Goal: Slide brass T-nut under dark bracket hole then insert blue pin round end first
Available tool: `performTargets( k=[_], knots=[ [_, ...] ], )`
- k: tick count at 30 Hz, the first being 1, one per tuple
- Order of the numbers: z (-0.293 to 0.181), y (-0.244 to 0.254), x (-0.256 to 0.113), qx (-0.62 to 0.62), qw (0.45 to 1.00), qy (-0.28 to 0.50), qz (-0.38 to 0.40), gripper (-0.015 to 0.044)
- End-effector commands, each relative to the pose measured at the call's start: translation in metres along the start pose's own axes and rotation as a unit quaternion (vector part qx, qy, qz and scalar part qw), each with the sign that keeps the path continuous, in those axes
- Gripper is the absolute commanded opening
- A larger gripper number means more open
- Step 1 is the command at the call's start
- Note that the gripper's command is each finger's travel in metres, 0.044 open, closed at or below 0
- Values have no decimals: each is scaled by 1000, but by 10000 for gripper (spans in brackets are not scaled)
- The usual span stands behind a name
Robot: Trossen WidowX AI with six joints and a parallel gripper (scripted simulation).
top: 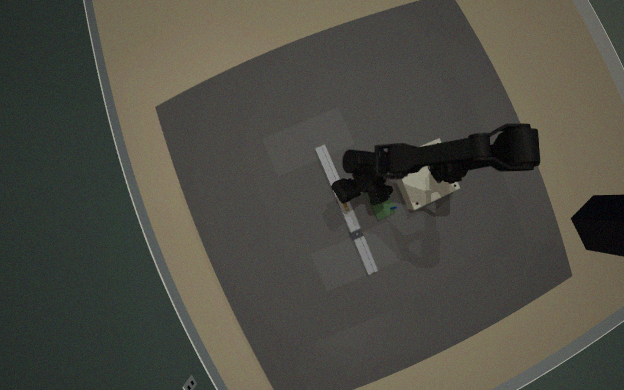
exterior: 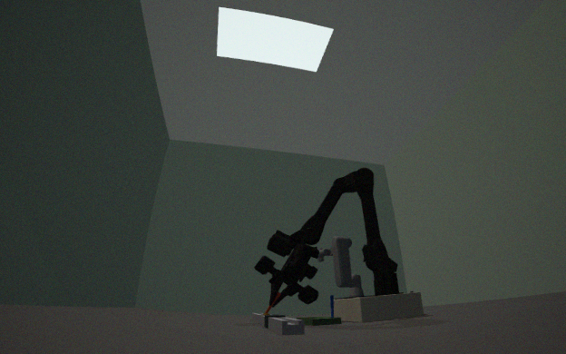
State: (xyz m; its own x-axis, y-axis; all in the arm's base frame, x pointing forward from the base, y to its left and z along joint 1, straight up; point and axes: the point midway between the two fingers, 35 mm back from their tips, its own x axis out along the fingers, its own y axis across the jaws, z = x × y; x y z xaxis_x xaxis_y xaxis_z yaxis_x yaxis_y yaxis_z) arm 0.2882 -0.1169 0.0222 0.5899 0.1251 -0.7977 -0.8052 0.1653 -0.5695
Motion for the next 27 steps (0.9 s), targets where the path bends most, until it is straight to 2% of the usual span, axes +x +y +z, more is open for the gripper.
performTargets(
  k=[1,27],
  knots=[
    [-1,-2,0,3,1000,2,3,-150],
    [-1,-5,0,10,1000,2,29,-150]
  ],
)
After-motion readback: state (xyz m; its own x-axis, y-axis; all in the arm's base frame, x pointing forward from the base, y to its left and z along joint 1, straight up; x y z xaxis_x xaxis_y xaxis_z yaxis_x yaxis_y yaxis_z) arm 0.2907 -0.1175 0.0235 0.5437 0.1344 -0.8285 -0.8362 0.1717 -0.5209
